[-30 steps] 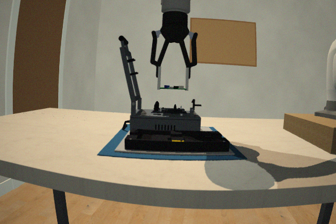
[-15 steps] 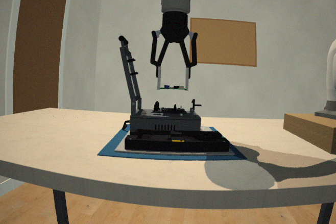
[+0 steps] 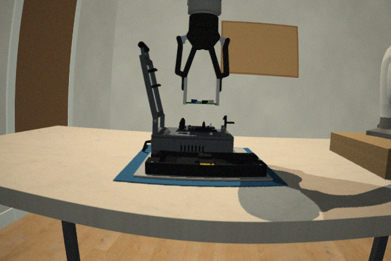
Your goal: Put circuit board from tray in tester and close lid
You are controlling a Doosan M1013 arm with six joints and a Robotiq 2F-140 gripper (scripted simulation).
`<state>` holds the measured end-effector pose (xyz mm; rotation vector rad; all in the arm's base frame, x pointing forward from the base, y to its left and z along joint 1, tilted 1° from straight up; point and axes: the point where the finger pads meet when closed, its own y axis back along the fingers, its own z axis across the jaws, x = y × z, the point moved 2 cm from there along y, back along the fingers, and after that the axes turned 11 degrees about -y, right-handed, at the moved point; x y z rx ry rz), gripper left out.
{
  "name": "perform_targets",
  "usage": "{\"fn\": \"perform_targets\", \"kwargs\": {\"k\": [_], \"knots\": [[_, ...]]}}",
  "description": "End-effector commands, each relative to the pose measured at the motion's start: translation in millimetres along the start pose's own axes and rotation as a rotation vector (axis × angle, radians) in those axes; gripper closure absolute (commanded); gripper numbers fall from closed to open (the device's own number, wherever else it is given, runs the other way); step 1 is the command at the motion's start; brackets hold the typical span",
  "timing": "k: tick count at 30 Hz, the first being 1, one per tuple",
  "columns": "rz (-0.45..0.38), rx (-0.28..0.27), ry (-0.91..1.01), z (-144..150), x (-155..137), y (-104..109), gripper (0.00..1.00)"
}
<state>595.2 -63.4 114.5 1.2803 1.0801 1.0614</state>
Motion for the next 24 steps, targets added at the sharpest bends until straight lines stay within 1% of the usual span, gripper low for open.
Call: {"fn": "perform_targets", "kwargs": {"k": [1, 10, 17, 19, 24], "knots": [[0.0, 0.0, 0.0, 0, 0, 0, 0.54], [0.0, 0.0, 0.0, 0, 0, -5, 0.54], [0.0, 0.0, 0.0, 0, 0, -15, 0.54], [0.0, 0.0, 0.0, 0, 0, -15, 0.54], [0.0, 0.0, 0.0, 0, 0, -24, 0.54]]}}
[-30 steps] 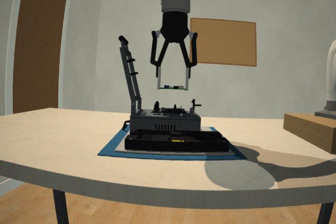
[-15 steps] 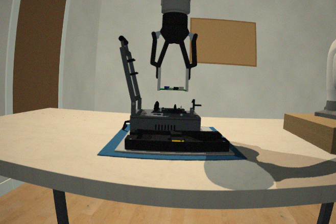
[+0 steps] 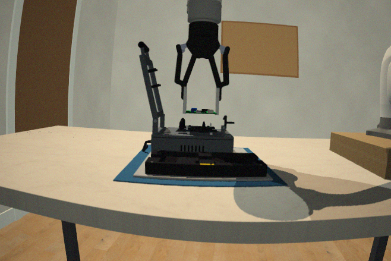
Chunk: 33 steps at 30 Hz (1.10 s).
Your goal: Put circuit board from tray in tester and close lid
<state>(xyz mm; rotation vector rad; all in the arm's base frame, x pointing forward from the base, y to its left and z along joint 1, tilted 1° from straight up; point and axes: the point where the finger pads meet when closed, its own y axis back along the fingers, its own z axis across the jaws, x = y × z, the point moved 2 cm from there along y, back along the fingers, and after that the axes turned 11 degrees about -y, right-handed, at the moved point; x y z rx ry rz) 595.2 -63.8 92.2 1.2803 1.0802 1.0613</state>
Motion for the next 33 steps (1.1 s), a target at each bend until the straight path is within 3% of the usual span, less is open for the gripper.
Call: {"fn": "perform_targets", "kwargs": {"k": [1, 10, 33], "knots": [[0.0, 0.0, 0.0, 0, 0, -4, 0.54], [0.0, 0.0, 0.0, 0, 0, -18, 0.54], [0.0, 0.0, 0.0, 0, 0, -24, 0.54]]}}
